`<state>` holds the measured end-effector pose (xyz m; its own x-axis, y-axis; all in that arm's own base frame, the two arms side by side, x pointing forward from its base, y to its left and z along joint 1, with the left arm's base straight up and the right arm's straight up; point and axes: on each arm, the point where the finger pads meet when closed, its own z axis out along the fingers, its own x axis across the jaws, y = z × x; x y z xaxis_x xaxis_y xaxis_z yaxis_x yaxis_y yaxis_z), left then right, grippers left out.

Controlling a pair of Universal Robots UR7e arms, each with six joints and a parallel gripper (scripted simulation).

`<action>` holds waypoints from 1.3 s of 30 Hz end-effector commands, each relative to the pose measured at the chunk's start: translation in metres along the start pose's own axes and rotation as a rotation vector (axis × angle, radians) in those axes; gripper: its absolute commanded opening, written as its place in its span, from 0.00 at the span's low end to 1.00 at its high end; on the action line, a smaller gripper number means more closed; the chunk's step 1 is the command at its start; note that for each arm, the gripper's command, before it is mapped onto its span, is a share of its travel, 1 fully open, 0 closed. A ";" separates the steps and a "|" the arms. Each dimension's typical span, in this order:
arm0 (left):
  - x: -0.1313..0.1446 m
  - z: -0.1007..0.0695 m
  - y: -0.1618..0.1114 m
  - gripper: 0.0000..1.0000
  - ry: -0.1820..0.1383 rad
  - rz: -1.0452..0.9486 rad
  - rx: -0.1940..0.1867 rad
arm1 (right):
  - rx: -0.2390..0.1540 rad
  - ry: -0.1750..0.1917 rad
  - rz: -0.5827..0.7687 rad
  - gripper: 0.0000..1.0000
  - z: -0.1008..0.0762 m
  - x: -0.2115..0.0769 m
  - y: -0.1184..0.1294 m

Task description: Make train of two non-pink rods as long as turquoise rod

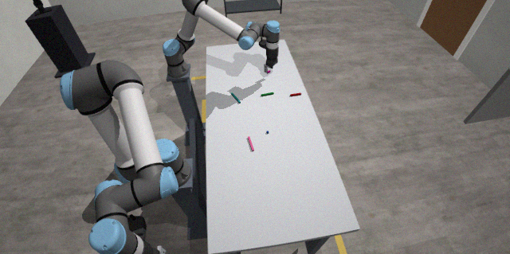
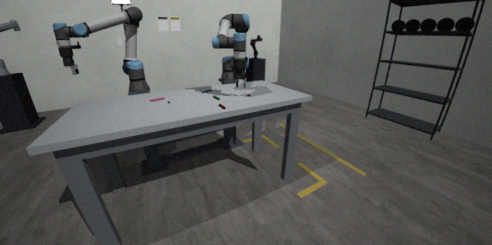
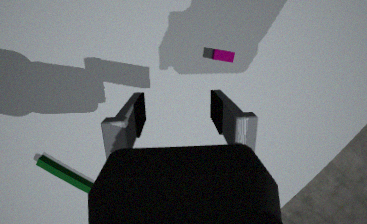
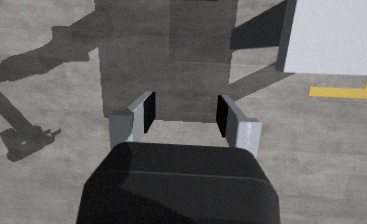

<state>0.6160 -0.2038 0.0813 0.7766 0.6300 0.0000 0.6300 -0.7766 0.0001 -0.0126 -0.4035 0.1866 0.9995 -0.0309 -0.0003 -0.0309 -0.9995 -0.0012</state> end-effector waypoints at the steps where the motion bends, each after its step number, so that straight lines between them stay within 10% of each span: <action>1: -0.007 -0.002 0.010 1.00 0.001 0.054 -0.002 | -0.001 0.000 0.000 1.00 0.000 0.000 0.000; 20: -0.106 -0.014 0.108 1.00 0.001 0.677 -0.002 | -0.001 0.000 0.000 1.00 0.000 0.000 0.000; 39: -0.275 -0.028 0.204 1.00 0.002 1.479 -0.002 | -0.001 0.000 0.000 1.00 0.000 0.000 0.000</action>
<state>0.5400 -0.5163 0.1058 0.7597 -0.6503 0.0012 -0.6503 -0.7597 -0.0005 -0.0126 -0.4035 0.1866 0.9995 -0.0309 -0.0003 -0.0309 -0.9995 -0.0012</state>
